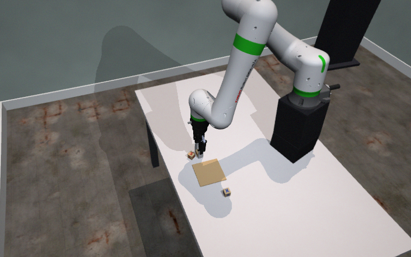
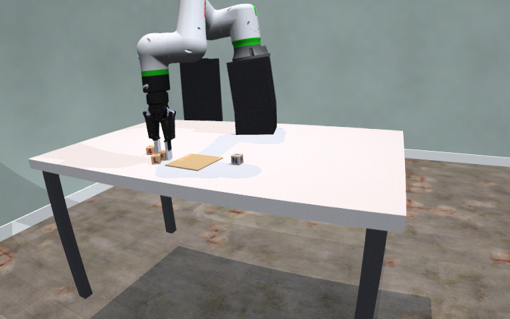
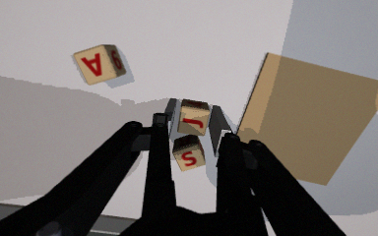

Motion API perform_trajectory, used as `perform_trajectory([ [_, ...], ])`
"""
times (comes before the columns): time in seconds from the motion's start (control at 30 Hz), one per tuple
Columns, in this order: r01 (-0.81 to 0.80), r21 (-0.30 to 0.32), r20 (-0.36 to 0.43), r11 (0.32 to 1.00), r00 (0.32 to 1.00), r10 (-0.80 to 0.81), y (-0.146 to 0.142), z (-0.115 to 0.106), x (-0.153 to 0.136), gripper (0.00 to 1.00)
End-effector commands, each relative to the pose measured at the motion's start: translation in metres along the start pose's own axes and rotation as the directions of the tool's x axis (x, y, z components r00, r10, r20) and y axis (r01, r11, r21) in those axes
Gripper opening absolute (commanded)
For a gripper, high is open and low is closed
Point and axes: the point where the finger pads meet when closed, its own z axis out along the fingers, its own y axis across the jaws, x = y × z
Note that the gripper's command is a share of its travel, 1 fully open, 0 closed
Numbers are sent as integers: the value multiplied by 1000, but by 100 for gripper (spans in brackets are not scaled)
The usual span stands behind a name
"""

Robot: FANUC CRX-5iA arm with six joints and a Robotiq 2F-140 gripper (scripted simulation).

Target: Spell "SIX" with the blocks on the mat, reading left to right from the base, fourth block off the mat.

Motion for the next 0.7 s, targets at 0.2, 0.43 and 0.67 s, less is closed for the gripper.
perform_trajectory([
  [0.2,0,0,0,1000,1000,0,0,-3,0,28],
  [0.43,0,0,0,1000,1000,0,0,-19,0,28],
  [0.67,0,0,0,1000,1000,0,0,-56,0,28],
])
